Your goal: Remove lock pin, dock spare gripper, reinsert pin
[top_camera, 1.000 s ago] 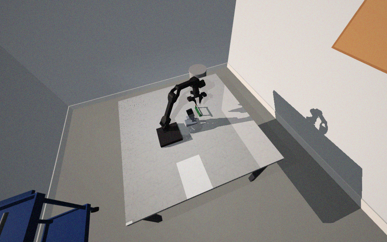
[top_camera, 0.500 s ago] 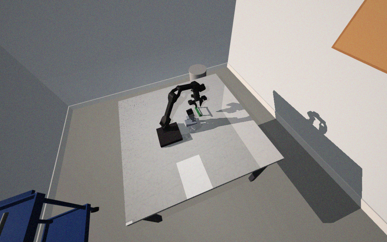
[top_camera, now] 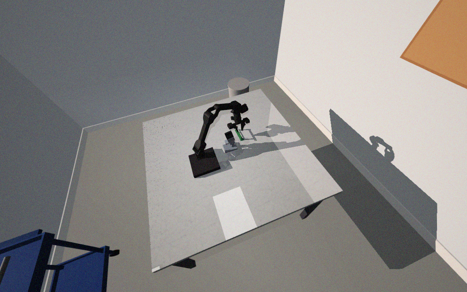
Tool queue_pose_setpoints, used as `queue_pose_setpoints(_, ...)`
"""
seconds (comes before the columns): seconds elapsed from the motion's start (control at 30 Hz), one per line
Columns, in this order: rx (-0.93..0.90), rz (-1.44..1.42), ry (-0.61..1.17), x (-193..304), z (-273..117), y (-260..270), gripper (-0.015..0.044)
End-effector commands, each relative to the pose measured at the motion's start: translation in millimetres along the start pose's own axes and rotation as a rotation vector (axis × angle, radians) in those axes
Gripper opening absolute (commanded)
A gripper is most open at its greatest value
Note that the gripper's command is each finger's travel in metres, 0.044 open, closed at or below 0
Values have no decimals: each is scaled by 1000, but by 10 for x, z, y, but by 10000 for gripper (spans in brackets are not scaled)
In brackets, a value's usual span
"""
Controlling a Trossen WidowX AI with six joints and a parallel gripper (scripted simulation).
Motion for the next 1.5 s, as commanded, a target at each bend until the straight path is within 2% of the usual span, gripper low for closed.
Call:
queue_pose_setpoints(0.0,-4,3,-4,-19,67,0,180)
queue_pose_setpoints(0.87,-4,3,-4,-97,419,-5,180)
queue_pose_setpoints(1.1,-4,3,-4,-97,419,-5,0)
queue_pose_setpoints(1.47,-4,3,-4,-90,392,-8,0)
Point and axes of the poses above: the point midway between the two fingers, 35 mm back from their tips, its own z axis out along the fingers, its own y axis across the jaws, x = y × z, the point moved 5 cm from there along -z, back along the fingers, and after that the axes turned 15 degrees about -z, right-handed, at the moved point
